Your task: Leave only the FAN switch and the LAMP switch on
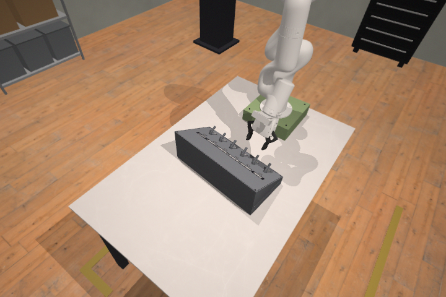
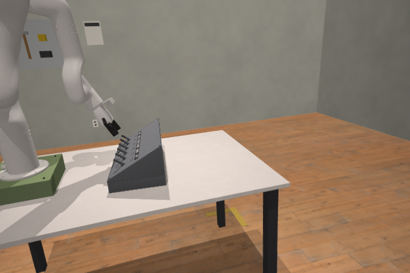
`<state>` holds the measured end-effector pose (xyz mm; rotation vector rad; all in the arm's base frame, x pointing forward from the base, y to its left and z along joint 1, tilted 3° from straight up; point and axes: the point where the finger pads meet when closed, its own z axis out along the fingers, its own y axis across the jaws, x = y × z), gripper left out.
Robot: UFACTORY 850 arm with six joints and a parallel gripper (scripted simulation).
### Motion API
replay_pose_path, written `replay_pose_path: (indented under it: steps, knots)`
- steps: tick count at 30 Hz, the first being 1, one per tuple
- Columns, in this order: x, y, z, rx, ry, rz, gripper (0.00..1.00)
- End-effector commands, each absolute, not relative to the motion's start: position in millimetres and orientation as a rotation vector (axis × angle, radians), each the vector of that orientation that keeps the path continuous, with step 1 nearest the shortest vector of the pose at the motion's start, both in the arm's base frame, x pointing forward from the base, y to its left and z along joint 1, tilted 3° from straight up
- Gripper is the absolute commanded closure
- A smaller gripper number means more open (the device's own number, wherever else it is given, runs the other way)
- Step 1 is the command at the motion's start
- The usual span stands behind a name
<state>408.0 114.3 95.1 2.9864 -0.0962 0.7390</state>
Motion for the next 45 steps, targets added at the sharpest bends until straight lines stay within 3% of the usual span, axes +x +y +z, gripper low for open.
replay_pose_path:
  steps: [1,45]
  knots:
    - [409,114,96,2.986,-0.096,0.741,0.0]
    - [403,43,99,2.986,-0.096,0.741,0.0]
